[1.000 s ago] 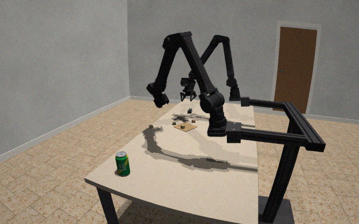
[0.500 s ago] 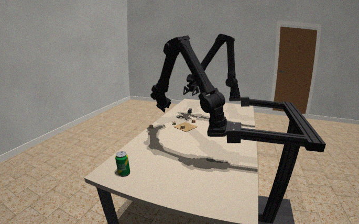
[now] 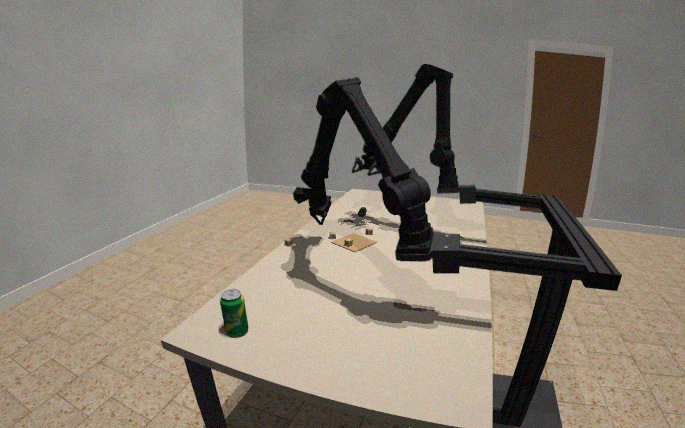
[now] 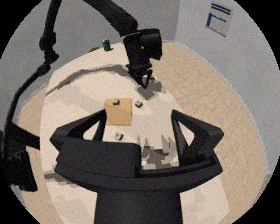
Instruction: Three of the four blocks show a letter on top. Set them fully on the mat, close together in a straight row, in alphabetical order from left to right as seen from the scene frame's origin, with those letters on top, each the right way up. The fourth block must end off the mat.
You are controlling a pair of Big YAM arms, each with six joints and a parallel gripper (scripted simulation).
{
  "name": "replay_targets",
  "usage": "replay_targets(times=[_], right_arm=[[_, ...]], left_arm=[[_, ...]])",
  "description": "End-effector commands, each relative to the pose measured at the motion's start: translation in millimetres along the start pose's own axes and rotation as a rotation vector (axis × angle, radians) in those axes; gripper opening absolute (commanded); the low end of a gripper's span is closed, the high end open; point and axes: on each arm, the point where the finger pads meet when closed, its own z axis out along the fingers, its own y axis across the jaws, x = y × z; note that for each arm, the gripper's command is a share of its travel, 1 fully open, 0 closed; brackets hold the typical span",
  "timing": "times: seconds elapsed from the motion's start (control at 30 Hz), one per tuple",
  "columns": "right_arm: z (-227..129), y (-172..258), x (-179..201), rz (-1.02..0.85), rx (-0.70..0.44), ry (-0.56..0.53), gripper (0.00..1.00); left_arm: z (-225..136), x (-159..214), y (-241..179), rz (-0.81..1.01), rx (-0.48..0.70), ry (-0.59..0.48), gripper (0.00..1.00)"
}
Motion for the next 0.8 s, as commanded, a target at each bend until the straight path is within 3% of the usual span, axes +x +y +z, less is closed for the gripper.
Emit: replay_targets(times=[0.0,0.43,0.77], right_arm=[[-6,-8,-15,-0.060,0.025,-0.028,1.00],[-3,-9,-12,-0.048,0.014,-0.025,1.00],[-3,-9,-12,-0.048,0.014,-0.025,1.00]], left_arm=[[20,14,-30,-0.252,-0.135,0.022,0.49],[46,38,-28,-0.426,-0.344,-0.054,0.49],[68,25,-13,-0.419,-0.346,-0.060,0.49]])
